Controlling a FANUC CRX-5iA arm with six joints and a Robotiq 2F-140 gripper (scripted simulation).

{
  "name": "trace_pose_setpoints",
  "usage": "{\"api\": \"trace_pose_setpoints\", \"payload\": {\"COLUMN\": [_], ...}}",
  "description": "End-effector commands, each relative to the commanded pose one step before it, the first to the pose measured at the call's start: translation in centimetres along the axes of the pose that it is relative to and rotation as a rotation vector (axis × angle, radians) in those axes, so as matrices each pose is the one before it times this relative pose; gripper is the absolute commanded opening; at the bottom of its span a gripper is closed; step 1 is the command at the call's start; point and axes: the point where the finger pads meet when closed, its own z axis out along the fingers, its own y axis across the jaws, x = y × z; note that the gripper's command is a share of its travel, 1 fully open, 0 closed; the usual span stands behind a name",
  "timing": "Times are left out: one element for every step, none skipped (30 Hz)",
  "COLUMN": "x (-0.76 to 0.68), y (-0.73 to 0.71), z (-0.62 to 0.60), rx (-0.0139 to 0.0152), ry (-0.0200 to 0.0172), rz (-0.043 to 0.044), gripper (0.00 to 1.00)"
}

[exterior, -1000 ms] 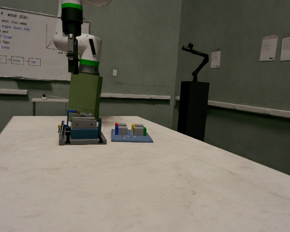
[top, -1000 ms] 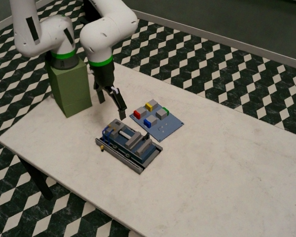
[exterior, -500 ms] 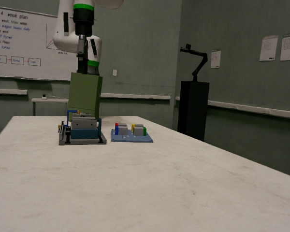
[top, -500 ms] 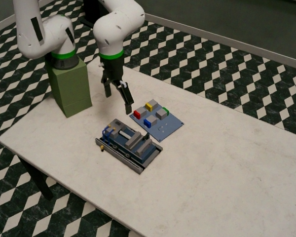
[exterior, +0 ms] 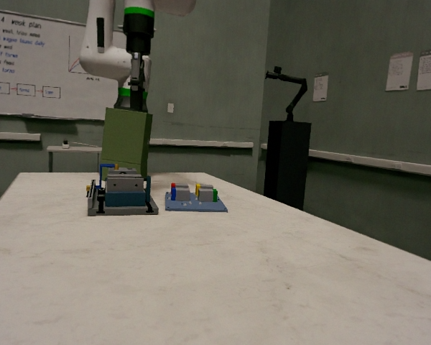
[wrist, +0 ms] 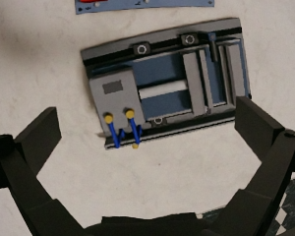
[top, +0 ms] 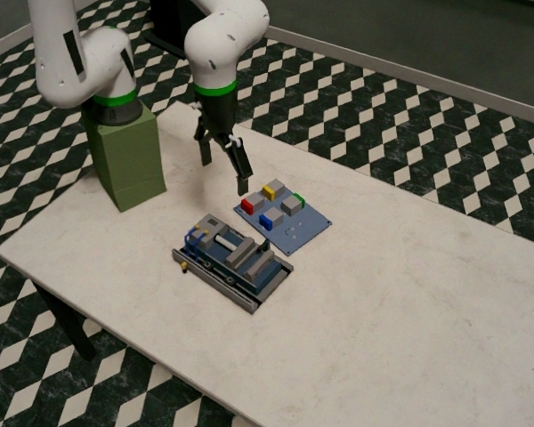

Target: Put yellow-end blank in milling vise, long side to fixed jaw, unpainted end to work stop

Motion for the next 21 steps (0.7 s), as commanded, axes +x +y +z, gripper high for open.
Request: {"api": "trace_pose_setpoints", "payload": {"x": [1.073,0.327,0.0,0.0,0.15,0.327,0.327,0.327,0.327,0.327,0.327,0.327,0.327,0.327,0.327,0.327,0.327,0.327,0.327,0.0,0.0], "y": [-0.128,-0.06,0.0,0.0,-0.033,-0.06,-0.06,-0.06,-0.06,-0.06,-0.06,-0.06,-0.06,-0.06,-0.06,-0.06,-0.06,-0.06,-0.06,0.0,0.0], "z": [-0.137,-0.022,0.0,0.0,-0.008,-0.022,-0.022,-0.022,-0.022,-0.022,-0.022,-0.022,-0.022,-0.022,-0.022,-0.022,-0.022,-0.022,-0.022,0.0,0.0], "rx": [-0.00147,0.00009,0.0,0.0,0.00014,-0.00001,-0.00001,-0.00001,-0.00001,-0.00001,-0.00001,-0.00001,-0.00001,-0.00001,-0.00001,-0.00001,-0.00001,-0.00001,-0.00001,0.0,0.0], "ry": [-0.00126,-0.00023,0.0,0.0,0.00067,-0.00004,-0.00004,-0.00004,-0.00004,-0.00004,-0.00004,-0.00004,-0.00004,-0.00004,-0.00004,-0.00004,-0.00004,-0.00004,-0.00004,0.0,0.0], "rz": [0.00047,0.00015,0.0,0.0,-0.00033,0.00002,0.00002,0.00002,0.00002,0.00002,0.00002,0.00002,0.00002,0.00002,0.00002,0.00002,0.00002,0.00002,0.00002,0.0,0.0], "gripper": [1.0,1.0,1.0,1.0,1.0,1.0,1.0,1.0,1.0,1.0,1.0,1.0,1.0,1.0,1.0,1.0,1.0,1.0,1.0,1.0,1.0]}}
